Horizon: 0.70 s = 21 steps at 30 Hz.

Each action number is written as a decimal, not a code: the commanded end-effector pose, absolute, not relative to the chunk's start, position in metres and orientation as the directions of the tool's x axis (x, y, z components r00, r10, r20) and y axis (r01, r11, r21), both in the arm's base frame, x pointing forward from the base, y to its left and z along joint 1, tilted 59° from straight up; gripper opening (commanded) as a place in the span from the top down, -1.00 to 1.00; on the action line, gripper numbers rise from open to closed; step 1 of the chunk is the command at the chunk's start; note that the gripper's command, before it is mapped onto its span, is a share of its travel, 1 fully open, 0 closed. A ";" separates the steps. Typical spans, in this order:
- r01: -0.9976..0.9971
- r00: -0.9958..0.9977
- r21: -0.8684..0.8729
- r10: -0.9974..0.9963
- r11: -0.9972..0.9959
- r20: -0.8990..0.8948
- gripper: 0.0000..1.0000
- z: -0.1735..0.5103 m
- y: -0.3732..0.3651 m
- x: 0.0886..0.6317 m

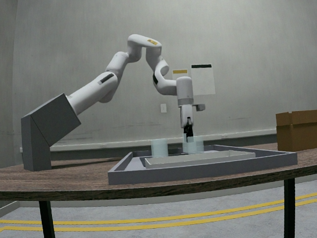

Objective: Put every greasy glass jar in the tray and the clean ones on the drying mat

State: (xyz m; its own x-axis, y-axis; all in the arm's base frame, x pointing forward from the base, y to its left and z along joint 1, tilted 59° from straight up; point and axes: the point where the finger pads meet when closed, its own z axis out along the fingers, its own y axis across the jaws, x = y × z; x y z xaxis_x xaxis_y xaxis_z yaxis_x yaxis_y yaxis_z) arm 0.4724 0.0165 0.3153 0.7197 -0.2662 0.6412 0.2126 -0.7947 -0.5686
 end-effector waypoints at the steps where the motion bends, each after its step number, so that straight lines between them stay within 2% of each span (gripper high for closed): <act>1: 0.212 0.718 -0.568 -0.268 -0.795 0.643 1.00 0.324 0.008 0.464; 21: 0.212 0.718 -0.568 -0.268 -0.795 0.643 1.00 0.348 -0.018 0.432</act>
State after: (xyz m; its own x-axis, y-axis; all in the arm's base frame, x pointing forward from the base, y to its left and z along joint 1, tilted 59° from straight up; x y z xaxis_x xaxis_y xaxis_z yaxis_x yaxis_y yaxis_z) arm 0.4396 -0.0107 0.3408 0.7197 -0.2665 0.6411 0.2122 -0.7948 -0.5686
